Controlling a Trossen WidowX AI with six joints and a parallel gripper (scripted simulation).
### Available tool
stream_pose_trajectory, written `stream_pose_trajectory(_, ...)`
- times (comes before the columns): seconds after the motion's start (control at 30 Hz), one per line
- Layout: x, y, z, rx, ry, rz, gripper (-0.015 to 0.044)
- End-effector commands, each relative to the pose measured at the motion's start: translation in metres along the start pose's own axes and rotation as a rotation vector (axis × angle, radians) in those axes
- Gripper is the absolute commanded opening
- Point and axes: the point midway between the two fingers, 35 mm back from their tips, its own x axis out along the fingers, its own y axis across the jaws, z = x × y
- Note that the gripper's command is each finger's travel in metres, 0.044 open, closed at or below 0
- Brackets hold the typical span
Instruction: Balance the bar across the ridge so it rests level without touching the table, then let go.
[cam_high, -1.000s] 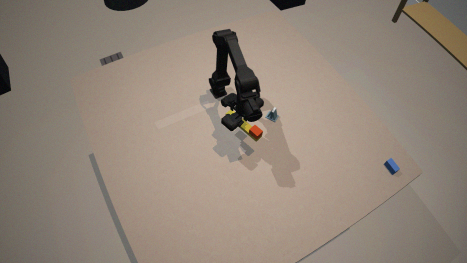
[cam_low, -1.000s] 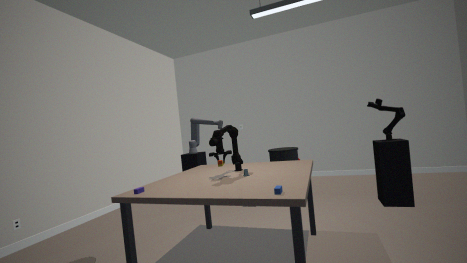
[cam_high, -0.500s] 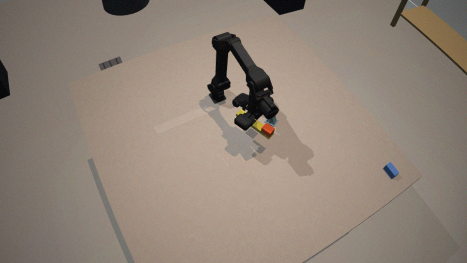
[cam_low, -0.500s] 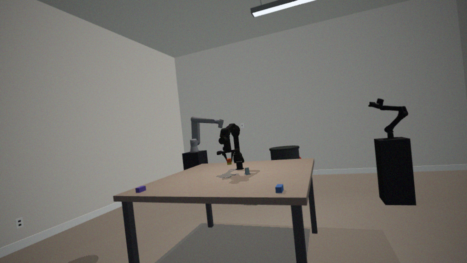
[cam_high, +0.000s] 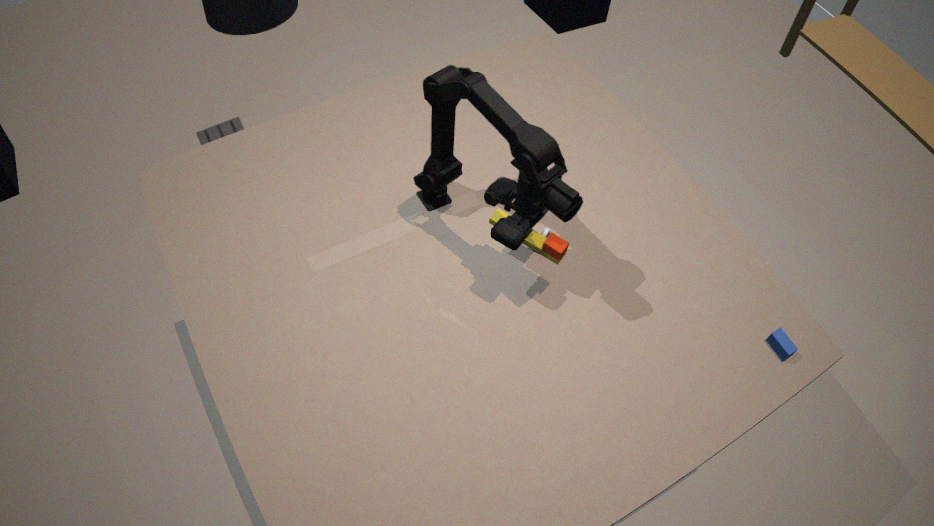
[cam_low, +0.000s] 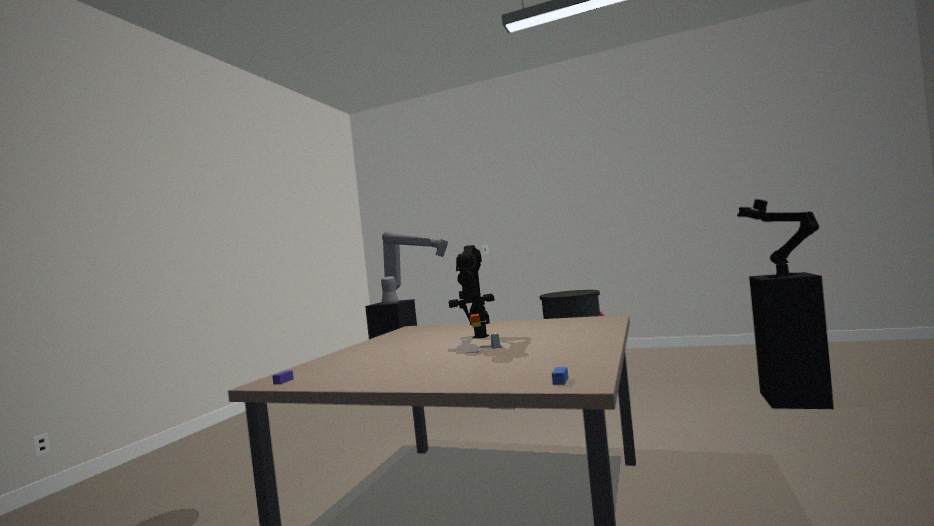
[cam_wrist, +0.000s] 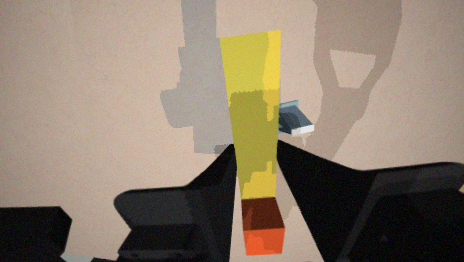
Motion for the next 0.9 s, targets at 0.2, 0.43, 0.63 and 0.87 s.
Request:
stream_pose_trajectory(0.2,0.002,-0.043,0.003,-0.05,-0.01,-0.016,0.0)
stream_pose_trajectory(0.43,0.003,-0.069,0.007,-0.083,-0.016,-0.02,0.0)
stream_pose_trajectory(0.63,0.005,-0.074,0.008,-0.089,-0.017,-0.02,0.0)
stream_pose_trajectory(0.87,0.015,-0.074,0.008,-0.092,-0.018,-0.023,0.0)
